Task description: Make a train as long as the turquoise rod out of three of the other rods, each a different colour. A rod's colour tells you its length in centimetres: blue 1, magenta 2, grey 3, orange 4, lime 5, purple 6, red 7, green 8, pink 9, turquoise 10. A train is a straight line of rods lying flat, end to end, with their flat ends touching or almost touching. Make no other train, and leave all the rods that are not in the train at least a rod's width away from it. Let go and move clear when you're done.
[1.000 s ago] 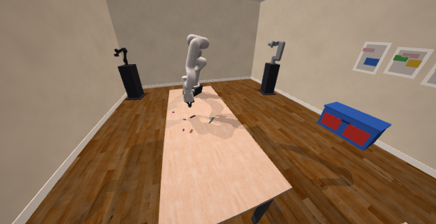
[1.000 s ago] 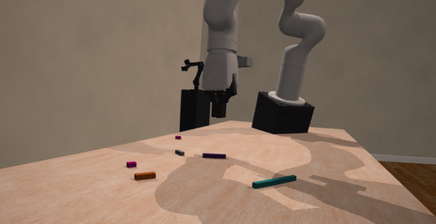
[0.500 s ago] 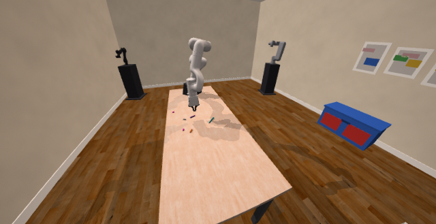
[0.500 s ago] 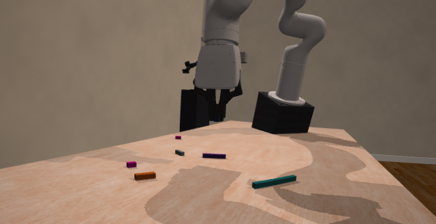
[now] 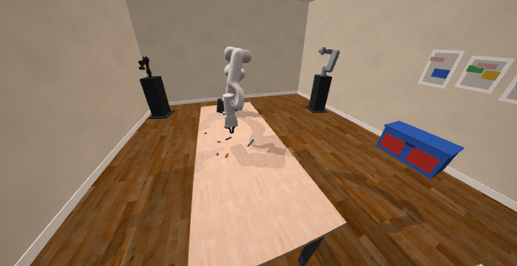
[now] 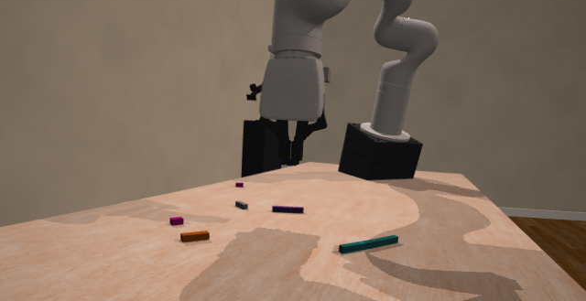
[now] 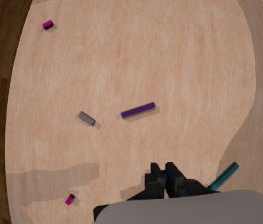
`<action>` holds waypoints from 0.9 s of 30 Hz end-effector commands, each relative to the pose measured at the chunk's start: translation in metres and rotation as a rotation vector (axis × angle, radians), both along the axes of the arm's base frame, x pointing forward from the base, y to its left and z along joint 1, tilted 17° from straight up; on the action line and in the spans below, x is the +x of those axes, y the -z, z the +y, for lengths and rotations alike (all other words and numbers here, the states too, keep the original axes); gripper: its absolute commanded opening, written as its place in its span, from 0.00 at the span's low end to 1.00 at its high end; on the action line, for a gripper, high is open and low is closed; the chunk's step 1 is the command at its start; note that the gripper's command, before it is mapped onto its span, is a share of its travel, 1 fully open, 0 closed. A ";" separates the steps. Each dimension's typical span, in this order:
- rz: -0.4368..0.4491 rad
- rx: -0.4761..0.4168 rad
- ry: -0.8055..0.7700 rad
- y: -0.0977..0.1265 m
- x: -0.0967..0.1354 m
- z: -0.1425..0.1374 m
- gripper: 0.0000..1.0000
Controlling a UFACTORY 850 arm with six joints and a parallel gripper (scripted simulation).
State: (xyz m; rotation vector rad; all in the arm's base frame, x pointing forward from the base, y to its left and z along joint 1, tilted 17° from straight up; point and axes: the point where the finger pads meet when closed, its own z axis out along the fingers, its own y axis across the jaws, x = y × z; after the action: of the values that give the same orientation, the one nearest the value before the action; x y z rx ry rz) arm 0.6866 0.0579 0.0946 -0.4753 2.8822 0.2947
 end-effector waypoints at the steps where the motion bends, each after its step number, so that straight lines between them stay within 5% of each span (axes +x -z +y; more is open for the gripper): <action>1: -0.001 -0.001 0.000 0.000 0.001 0.000 0.04; 27: -0.001 0.000 -0.001 0.075 0.016 0.018 0.04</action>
State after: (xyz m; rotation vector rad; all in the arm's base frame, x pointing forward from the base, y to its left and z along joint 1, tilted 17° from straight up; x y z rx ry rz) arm 0.6972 0.0730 0.0311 -0.4771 2.8867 0.2970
